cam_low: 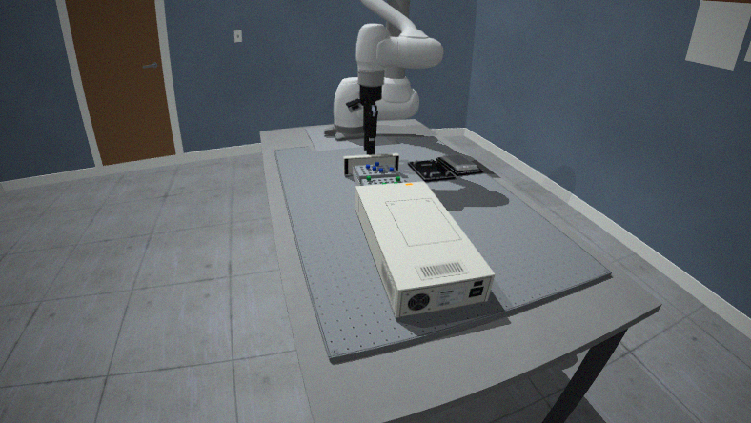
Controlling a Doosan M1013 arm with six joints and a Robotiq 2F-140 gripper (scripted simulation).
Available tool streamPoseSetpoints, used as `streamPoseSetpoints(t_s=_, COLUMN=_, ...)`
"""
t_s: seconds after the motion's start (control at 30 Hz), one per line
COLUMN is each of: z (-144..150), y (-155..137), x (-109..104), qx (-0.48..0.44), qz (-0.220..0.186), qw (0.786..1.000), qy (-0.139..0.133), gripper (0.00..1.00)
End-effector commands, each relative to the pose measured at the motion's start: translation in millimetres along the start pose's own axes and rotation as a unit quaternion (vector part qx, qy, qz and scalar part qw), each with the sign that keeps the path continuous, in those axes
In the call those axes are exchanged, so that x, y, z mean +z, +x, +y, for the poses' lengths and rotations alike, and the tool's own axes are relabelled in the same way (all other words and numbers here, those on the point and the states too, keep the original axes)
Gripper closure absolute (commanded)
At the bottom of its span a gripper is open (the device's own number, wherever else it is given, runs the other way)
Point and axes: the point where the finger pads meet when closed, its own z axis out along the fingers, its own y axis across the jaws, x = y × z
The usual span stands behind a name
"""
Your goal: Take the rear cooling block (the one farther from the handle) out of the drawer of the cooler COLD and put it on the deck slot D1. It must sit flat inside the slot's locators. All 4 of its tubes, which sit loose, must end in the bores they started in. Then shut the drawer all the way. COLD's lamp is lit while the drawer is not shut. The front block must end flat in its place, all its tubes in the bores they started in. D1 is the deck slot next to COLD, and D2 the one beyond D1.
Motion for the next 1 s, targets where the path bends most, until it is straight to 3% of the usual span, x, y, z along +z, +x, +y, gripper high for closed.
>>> streamPoseSetpoints(t_s=0.0, z=-0.4, y=-0.1, x=-2.1, qx=0.0, qz=0.0, qw=1.0, qy=0.0, gripper=0.66)
streamPoseSetpoints(t_s=0.97, z=-0.8, y=-0.1, x=-38.1, qx=0.0, qz=0.0, qw=1.0, qy=0.0, gripper=0.66)
